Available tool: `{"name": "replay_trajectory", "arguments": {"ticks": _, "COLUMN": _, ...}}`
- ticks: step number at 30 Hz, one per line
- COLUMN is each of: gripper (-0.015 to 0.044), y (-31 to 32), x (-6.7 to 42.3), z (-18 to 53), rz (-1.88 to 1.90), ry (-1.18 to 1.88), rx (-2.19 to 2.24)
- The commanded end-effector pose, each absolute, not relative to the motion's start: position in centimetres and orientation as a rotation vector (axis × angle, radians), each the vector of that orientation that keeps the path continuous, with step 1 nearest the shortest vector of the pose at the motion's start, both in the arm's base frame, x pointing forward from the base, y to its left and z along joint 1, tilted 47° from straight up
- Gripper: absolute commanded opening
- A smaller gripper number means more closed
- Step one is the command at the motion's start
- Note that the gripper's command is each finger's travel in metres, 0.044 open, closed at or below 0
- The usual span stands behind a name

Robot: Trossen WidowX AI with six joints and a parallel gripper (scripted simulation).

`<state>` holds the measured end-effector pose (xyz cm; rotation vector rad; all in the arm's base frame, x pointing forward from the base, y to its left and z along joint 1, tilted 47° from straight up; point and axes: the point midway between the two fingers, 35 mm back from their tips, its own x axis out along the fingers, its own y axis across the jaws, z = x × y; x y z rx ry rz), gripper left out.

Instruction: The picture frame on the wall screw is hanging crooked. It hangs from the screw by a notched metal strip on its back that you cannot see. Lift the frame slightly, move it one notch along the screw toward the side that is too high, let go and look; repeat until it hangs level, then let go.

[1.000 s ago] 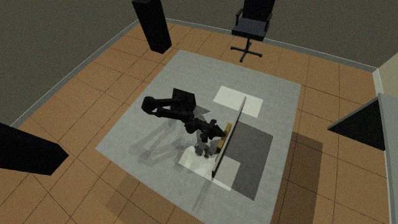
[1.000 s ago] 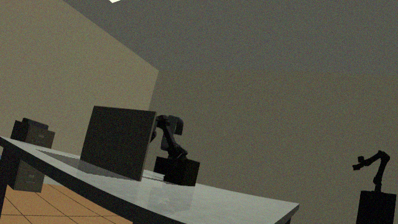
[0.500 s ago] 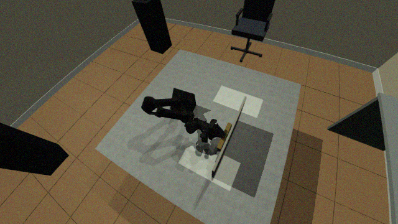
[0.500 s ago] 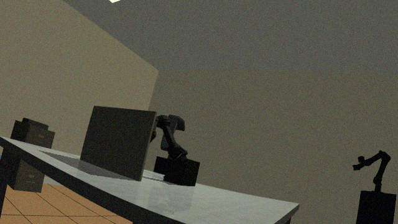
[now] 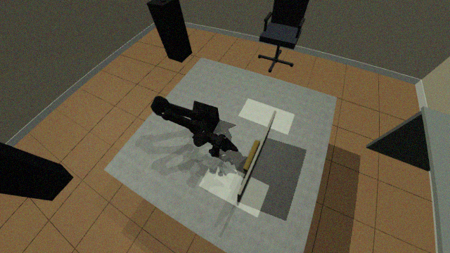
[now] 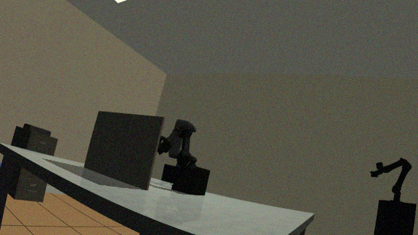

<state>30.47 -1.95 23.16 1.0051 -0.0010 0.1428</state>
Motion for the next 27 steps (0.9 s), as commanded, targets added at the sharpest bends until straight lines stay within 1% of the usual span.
{"name": "replay_trajectory", "arguments": {"ticks": 1, "gripper": 0.026, "y": -1.9, "x": 28.8, "z": 22.6, "rz": 0.153, "ry": 0.007, "rx": 1.061}}
{"name": "replay_trajectory", "arguments": {"ticks": 3, "gripper": 0.026, "y": -2.0, "x": 29.7, "z": 22.8, "rz": 0.143, "ry": 0.005, "rx": 1.03}}
{"name": "replay_trajectory", "arguments": {"ticks": 5, "gripper": 0.026, "y": -2.1, "x": 28.9, "z": 23.3, "rz": 0.144, "ry": 0.005, "rx": 1.032}}
{"name": "replay_trajectory", "arguments": {"ticks": 13, "gripper": 0.026, "y": -2.0, "x": 23.8, "z": 25.2, "rz": 0.148, "ry": 0.006, "rx": 1.046}}
{"name": "replay_trajectory", "arguments": {"ticks": 20, "gripper": 0.026, "y": -0.6, "x": 19.3, "z": 25.1, "rz": 0.151, "ry": 0.01, "rx": 1.058}}
{"name": "replay_trajectory", "arguments": {"ticks": 27, "gripper": 0.026, "y": -0.6, "x": 19.2, "z": 25.0, "rz": 0.148, "ry": 0.01, "rx": 1.058}}
